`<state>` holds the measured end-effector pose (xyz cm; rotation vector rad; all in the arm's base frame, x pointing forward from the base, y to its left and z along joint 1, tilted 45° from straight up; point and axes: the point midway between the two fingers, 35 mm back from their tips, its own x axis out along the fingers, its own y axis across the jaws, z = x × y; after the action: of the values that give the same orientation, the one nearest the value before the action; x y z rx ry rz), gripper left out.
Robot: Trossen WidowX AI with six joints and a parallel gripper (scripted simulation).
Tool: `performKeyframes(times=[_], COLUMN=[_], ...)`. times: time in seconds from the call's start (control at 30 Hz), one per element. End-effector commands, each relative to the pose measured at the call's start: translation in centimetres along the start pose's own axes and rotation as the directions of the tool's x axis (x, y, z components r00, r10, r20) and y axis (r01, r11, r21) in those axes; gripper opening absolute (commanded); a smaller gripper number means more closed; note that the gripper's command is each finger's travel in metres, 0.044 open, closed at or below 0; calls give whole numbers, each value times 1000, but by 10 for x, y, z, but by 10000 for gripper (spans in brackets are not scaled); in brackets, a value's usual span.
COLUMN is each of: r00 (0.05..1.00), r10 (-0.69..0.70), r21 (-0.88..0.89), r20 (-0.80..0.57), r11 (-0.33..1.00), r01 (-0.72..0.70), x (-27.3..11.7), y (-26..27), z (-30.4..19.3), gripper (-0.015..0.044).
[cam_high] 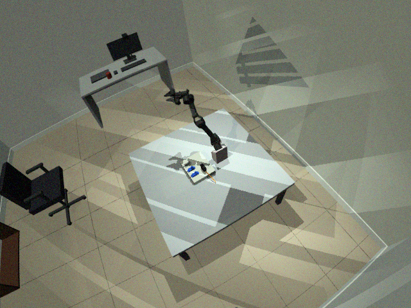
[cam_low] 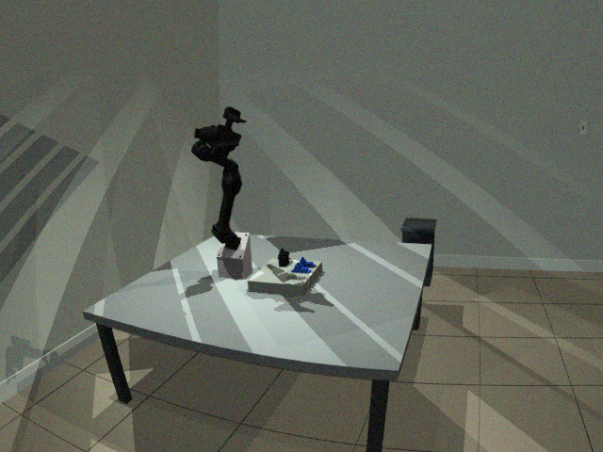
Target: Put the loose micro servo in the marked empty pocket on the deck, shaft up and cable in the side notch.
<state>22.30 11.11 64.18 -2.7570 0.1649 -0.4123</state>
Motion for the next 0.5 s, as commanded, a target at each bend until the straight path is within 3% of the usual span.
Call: performKeyframes(times=[0.0,0.47], r00=[1000,989], r10=[-3,-133], r21=[4,165], r20=[-1,-64], r11=[1000,976], r01=[3,142], x=[-1,-23], y=[0,2], z=[-1,-34], gripper=[426,440])
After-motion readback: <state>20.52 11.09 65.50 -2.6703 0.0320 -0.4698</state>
